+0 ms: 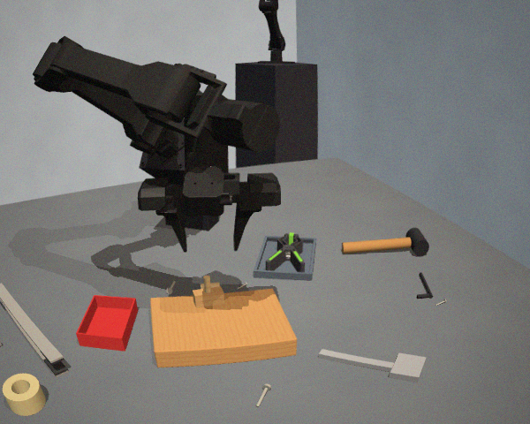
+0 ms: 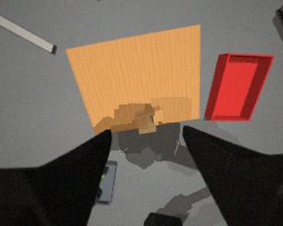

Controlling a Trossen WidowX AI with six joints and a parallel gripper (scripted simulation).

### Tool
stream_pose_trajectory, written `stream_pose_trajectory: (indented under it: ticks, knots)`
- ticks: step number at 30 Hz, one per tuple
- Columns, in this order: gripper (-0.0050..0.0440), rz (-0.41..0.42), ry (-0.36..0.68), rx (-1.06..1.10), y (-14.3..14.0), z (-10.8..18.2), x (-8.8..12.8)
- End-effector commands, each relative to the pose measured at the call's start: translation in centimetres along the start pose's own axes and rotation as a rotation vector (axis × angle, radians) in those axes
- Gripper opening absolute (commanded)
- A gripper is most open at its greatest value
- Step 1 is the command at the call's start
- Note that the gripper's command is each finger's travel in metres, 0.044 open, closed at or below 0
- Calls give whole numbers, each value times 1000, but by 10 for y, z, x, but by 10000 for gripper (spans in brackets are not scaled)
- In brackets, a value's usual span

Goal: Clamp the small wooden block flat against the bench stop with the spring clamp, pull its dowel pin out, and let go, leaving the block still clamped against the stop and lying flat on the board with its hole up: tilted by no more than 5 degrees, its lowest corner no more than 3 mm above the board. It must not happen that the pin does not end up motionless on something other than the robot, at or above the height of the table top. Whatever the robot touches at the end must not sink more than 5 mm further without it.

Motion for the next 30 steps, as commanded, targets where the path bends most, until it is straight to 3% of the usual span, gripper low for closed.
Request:
stream_pose_trajectory:
  ticks: [1, 30]
  knots:
    - [290, 0, 0, -62, 0, 0, -2]
    - [40, 0, 2, -414, 0, -2, -10]
Point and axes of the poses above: the point midway between the two fingers, 35 mm back from their tips, its own x axis back along the fingers, its own y axis across the jaws, z = x × y, the point moved 4 cm from there along x, back along the fingers, and after that the axes turned 14 degrees about -x, right-handed, at the moved point
